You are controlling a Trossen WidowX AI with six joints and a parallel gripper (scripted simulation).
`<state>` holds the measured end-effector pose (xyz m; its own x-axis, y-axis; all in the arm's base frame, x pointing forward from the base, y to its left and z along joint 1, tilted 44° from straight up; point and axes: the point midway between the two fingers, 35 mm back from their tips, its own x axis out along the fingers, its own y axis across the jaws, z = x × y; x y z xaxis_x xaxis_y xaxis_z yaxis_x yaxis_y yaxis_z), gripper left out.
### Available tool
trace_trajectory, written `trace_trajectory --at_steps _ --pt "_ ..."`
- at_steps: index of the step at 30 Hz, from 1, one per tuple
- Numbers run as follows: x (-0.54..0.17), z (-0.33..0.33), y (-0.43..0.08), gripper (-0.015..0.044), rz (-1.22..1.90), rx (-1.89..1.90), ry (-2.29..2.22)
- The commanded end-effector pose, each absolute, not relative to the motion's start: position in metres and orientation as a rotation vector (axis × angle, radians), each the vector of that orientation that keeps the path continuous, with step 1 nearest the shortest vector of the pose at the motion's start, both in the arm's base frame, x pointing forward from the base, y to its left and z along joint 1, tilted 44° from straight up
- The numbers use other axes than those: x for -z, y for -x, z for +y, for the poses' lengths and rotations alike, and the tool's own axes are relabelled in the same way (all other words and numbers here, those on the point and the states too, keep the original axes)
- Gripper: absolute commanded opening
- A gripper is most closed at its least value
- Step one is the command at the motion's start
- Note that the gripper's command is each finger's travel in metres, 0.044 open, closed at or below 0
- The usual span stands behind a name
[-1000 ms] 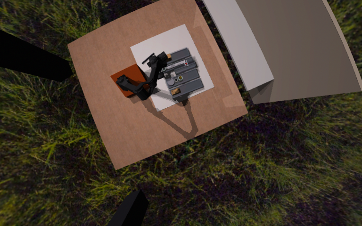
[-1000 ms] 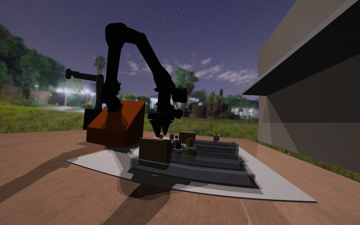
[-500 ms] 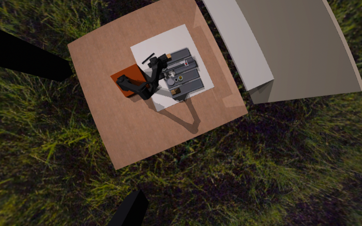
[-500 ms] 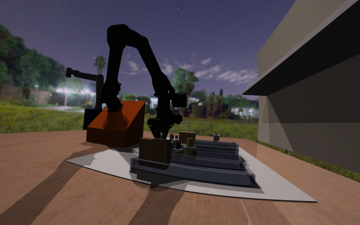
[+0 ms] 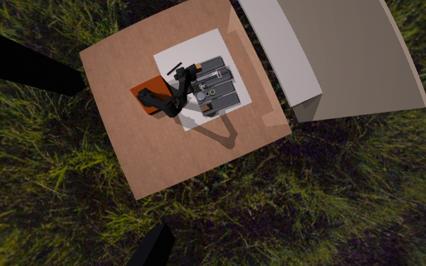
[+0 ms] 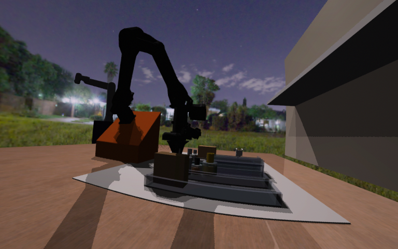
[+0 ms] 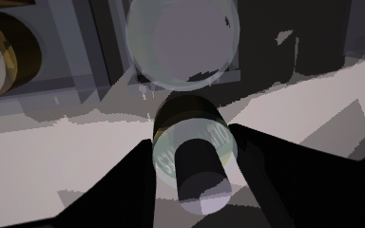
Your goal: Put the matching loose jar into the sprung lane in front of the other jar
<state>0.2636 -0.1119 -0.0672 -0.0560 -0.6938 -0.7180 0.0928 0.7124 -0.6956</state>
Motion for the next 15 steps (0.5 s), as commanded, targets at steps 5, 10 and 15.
trace_trajectory --at_steps 5,10,15 --pt "0.068 -0.111 -0.262 0.0059 1.505 0.686 0.522" --pt "0.064 -0.092 -0.254 0.0 1.533 0.663 0.516" --pt "0.045 -0.075 -0.258 0.0 1.526 0.666 0.514"
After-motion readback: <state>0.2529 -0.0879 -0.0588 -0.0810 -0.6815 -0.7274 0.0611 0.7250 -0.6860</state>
